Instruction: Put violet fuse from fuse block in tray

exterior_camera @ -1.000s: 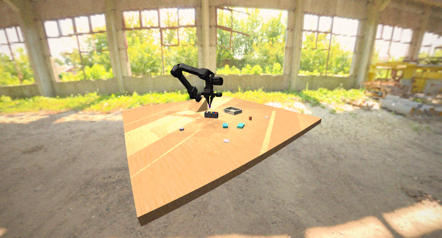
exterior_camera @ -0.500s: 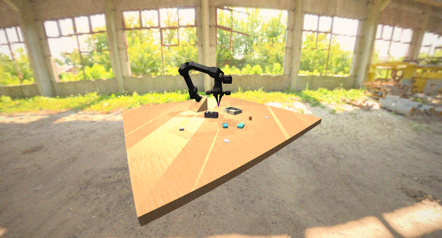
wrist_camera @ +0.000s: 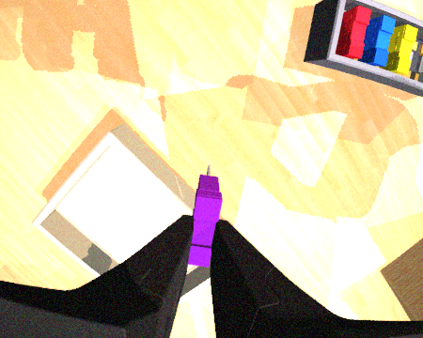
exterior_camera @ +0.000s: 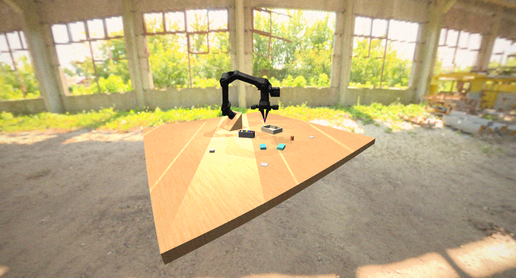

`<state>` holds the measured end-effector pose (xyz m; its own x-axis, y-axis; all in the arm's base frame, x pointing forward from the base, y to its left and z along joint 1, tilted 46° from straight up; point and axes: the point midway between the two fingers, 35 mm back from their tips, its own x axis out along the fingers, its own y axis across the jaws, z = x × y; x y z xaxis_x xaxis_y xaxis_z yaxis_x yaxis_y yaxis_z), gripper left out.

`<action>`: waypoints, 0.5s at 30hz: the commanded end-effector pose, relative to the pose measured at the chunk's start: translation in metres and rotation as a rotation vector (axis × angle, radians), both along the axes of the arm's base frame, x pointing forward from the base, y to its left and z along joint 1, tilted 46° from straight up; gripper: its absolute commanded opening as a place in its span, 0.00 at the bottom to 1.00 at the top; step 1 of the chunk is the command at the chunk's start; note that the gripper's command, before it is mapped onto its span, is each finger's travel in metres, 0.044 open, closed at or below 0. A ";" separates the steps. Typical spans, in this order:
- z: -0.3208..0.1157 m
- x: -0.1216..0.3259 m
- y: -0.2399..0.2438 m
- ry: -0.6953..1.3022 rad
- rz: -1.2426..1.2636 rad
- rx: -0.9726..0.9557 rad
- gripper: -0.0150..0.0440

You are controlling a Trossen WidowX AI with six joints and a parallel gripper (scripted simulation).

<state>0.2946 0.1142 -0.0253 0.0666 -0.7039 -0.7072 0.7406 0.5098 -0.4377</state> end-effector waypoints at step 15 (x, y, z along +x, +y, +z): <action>-0.064 -0.014 0.050 -0.004 -0.006 -0.006 0.25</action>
